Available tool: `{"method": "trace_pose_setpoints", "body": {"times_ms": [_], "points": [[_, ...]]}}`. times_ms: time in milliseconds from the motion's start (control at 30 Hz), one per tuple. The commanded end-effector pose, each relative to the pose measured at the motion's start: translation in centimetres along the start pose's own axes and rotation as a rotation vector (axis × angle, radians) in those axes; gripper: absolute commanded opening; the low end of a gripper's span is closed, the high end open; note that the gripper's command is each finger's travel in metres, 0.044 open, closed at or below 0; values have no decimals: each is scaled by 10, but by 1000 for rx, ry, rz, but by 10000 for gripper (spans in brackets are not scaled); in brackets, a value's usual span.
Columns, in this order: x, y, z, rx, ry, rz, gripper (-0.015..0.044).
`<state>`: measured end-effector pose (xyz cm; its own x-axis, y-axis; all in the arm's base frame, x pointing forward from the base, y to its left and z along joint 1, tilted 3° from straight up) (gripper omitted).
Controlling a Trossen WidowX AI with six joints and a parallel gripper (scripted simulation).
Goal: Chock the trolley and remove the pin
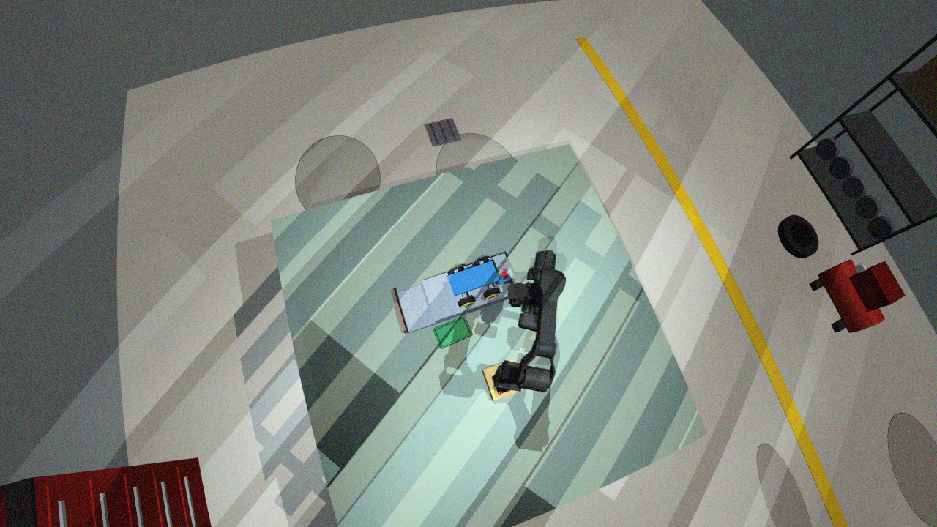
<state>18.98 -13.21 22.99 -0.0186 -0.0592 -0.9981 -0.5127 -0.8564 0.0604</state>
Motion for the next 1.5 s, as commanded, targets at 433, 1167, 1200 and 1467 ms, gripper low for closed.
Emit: {"method": "trace_pose_setpoints", "body": {"times_ms": [433, 1167, 1200, 1467], "points": [[0, 0, 0, -523, -3, -6, 0], [5, -54, 13, -556, -3, -11, 0], [6, -57, 14, -557, -3, -11, 0], [8, -84, 21, -557, -3, -14, 0]]}}
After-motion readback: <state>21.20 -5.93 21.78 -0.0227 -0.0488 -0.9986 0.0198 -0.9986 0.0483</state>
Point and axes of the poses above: the point midway between the two fingers, 35 mm back from their tips, its own x axis out along the fingers, its own z axis across the jaws, y = z × x, the point moved 5 cm from there along -x, back along the fingers, and after that the axes turned 5 degrees about -x, right-handed, at the moved point
